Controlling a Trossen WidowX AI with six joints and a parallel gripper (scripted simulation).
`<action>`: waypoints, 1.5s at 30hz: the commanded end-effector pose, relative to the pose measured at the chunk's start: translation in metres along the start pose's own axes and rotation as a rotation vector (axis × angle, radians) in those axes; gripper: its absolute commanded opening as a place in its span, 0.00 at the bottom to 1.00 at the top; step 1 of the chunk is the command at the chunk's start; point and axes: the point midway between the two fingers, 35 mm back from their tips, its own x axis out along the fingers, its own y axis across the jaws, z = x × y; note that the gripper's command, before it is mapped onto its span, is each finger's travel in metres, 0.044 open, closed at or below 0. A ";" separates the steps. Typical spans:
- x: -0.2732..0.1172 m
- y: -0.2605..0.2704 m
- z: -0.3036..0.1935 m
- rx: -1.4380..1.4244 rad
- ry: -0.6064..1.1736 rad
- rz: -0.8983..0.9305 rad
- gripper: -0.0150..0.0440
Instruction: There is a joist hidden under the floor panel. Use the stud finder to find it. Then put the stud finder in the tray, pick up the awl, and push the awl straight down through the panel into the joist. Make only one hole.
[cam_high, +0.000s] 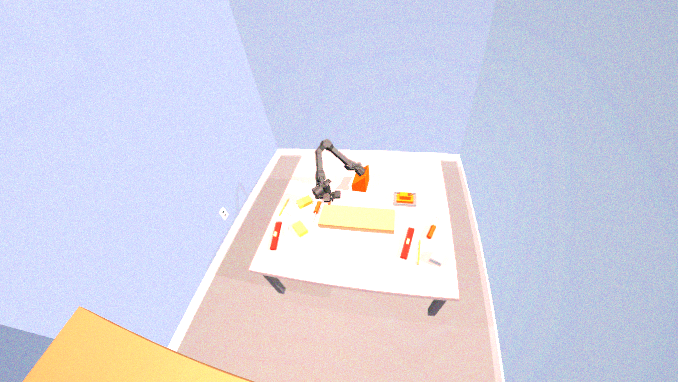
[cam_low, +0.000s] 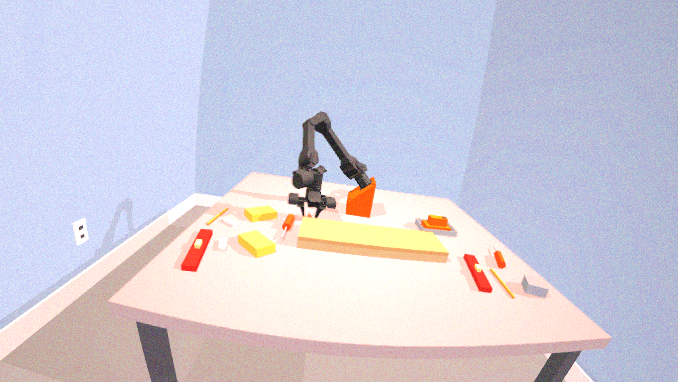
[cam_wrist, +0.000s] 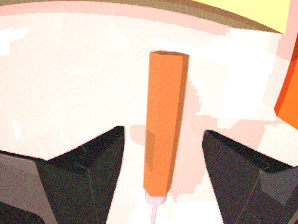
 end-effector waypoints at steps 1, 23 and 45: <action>0.001 0.002 0.000 -0.005 -0.003 0.005 0.42; -0.068 0.001 0.004 -0.003 -0.005 0.019 0.25; -0.101 0.036 0.021 -0.076 -0.142 0.198 0.25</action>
